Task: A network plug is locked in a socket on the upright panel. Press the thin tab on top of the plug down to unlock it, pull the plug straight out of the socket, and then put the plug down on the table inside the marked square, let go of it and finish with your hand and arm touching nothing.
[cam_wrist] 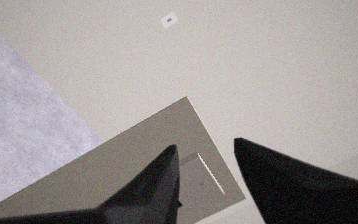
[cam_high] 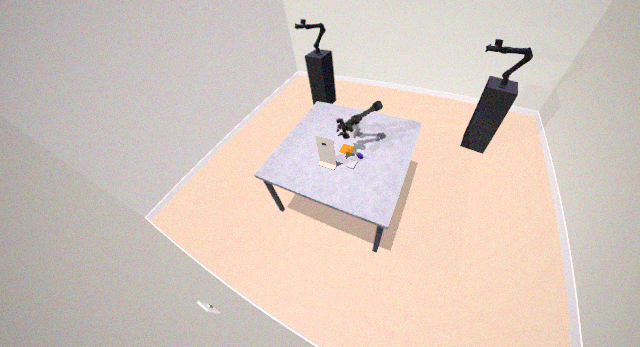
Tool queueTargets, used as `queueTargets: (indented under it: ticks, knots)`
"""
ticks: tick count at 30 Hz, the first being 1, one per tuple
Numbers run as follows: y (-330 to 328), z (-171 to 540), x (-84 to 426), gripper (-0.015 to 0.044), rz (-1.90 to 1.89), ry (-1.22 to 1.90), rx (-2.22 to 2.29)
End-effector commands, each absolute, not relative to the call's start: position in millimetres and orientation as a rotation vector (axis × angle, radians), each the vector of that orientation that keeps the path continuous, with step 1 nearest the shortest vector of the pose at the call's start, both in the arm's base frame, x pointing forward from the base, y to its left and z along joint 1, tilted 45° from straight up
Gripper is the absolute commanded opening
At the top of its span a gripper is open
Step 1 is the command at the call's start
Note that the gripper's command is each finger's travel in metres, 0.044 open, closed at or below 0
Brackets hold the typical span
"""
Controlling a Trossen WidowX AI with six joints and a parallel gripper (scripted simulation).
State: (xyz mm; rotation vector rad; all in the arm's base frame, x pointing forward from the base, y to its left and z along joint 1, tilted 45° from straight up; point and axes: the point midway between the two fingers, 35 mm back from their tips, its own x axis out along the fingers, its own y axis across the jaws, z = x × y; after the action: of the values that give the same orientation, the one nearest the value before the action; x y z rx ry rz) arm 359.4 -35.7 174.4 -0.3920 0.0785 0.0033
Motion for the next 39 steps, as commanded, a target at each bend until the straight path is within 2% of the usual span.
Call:
queueTargets:
  ticks: [1, 27, 39]
  knots:
    - [-39, 149, 356, 0.0156, 0.017, 0.104, -0.45]
    - [-50, 61, 303, 0.0156, 0.065, 0.199, -0.737]
    - [-44, 62, 342, 0.0156, 0.05, 0.173, -0.77]
